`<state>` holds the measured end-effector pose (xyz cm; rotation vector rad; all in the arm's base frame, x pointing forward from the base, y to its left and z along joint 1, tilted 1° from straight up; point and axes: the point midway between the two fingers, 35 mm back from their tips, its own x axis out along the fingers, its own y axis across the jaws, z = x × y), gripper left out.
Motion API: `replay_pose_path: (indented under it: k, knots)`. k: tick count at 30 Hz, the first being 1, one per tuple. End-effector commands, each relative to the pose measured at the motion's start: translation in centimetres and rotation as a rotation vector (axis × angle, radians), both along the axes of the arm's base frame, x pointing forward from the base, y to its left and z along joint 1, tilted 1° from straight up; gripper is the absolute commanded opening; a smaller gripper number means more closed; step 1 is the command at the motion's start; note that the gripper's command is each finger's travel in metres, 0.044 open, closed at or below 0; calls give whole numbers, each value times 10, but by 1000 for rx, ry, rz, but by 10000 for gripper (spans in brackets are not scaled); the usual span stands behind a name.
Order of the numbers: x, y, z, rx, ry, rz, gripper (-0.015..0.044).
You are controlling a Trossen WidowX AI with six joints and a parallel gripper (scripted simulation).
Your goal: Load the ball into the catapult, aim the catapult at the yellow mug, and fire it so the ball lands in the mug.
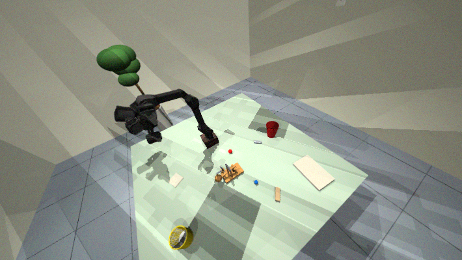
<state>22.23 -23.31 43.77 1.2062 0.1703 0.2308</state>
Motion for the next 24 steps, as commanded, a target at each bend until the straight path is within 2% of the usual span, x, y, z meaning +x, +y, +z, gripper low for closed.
replay_pose_path:
  k: [1,2,24]
  knots:
    - [1,0,-1,-2,1,1,426]
    - [2,0,-2,-8,5,3,440]
    - [66,29,-66,-266,170,119,440]
